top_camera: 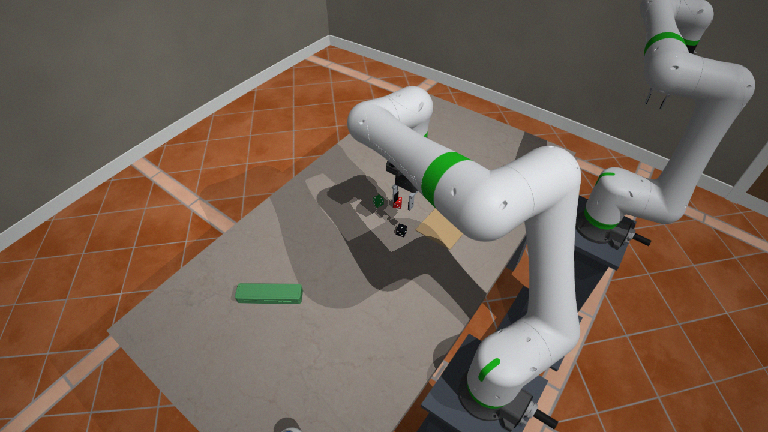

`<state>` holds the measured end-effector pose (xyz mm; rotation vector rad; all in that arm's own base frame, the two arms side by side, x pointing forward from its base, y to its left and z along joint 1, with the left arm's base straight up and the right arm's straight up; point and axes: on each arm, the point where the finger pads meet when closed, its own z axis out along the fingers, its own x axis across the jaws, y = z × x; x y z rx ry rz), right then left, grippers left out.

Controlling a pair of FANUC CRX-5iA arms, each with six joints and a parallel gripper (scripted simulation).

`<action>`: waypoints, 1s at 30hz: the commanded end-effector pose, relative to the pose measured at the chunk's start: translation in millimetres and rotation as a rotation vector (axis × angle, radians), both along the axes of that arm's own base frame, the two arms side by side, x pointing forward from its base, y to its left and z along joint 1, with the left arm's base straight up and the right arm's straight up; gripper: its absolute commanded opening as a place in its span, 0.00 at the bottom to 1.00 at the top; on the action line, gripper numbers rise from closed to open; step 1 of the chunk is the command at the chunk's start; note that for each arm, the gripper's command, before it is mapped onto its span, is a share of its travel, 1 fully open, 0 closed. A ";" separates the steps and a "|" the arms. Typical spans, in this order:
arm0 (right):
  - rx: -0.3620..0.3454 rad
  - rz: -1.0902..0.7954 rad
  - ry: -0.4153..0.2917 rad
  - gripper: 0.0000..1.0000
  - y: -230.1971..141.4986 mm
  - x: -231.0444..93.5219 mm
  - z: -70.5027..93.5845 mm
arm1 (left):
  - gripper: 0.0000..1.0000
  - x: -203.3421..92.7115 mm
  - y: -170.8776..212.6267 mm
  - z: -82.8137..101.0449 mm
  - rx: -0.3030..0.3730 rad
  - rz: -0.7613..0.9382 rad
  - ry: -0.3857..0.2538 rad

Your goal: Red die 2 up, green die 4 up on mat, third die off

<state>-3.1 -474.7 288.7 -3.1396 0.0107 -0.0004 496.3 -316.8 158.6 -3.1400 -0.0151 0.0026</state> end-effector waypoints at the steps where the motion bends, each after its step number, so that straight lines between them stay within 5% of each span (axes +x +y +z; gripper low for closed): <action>1: -0.002 0.000 0.000 1.00 -0.3 -0.2 0.9 | 1.00 3.9 -3.6 1.8 -0.002 0.018 -0.002; 30: -0.002 0.000 0.000 1.00 -0.3 -0.2 0.9 | 1.00 84.9 -93.4 -2.7 -0.001 0.537 -0.002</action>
